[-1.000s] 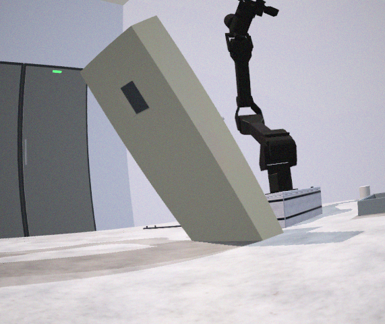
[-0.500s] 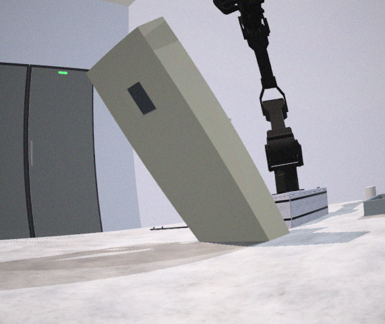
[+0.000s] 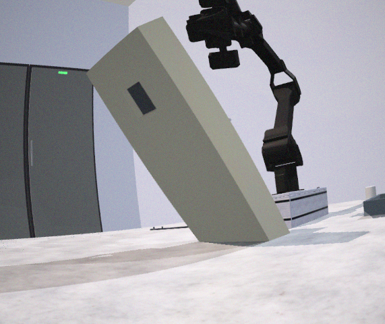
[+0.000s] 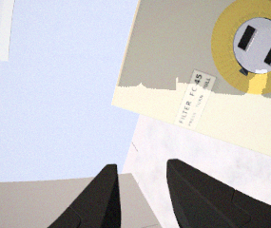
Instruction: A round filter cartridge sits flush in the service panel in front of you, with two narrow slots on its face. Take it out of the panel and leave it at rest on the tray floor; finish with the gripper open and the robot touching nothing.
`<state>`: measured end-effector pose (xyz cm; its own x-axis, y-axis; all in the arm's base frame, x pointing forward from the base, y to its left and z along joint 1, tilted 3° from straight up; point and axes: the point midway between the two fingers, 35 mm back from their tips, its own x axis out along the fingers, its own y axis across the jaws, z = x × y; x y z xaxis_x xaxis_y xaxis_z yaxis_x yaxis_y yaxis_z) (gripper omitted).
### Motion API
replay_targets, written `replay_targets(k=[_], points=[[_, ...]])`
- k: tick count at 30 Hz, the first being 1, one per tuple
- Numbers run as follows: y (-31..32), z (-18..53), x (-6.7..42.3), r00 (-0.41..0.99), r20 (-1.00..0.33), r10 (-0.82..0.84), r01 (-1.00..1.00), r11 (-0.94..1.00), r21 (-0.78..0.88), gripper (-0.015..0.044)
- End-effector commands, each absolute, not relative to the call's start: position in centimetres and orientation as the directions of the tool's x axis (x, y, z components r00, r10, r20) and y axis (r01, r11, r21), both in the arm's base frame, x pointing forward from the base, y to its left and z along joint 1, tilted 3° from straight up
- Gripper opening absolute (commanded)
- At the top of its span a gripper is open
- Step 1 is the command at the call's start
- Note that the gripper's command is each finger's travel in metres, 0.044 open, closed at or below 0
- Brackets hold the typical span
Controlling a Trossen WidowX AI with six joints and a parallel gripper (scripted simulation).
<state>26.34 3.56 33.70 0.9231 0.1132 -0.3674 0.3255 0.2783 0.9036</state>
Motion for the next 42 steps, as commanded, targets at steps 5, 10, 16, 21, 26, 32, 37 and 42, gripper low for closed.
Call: replay_targets(k=[5,10,16,21,26,32,37,42], points=[[-1.2,26.5,27.2,0.812,-0.577,-0.091,0.563,-0.138,0.815,0.0095],[-1.2,26.5,27.2,0.812,-0.577,-0.091,0.563,-0.138,0.815,0.0095],[-1.2,26.4,27.2,0.812,-0.577,-0.091,0.563,-0.138,0.815,0.0095],[-1.2,26.1,27.8,0.812,-0.576,-0.091,0.563,-0.138,0.815,0.0095],[-1.3,25.7,28.5,0.813,-0.576,-0.091,0.562,-0.138,0.815,0.0095],[-1.3,25.2,29.3,0.813,-0.575,-0.091,0.562,-0.138,0.816,0.0095],[-1.4,24.7,29.9,0.813,-0.574,-0.092,0.561,-0.138,0.816,0.0095],[-1.5,24.3,30.6,0.814,-0.574,-0.092,0.561,-0.137,0.817,0.0095]])
